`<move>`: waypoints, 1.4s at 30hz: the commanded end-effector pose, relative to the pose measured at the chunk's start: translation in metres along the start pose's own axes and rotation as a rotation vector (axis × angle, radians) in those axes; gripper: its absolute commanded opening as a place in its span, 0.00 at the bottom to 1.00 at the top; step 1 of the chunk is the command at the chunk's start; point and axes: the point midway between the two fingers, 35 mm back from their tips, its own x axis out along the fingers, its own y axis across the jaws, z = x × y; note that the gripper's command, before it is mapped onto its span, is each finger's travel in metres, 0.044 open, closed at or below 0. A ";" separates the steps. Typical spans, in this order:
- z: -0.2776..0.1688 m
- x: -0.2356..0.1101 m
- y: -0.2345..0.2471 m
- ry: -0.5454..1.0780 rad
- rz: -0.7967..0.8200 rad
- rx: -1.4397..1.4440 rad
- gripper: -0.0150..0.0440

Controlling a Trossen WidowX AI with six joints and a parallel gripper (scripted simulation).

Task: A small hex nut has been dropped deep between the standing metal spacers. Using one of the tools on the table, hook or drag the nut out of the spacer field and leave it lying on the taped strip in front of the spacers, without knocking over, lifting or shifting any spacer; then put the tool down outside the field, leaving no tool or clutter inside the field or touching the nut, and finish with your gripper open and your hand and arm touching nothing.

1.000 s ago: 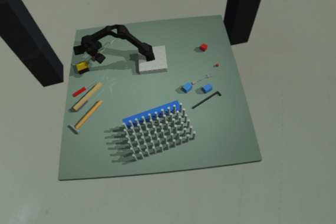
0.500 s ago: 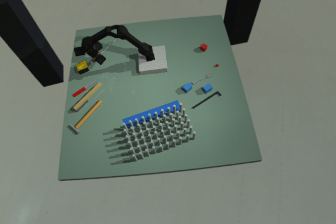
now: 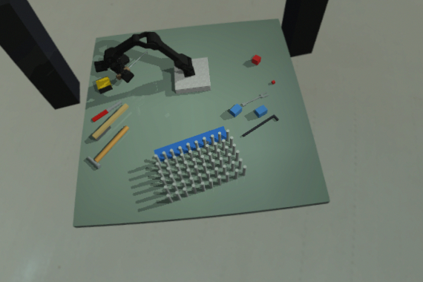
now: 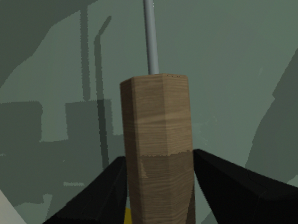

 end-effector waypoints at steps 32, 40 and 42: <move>-0.003 0.027 -0.010 -0.008 0.006 0.005 0.25; -0.004 0.034 -0.012 -0.008 0.006 0.005 0.25; -0.004 0.035 -0.013 -0.008 0.006 0.005 0.25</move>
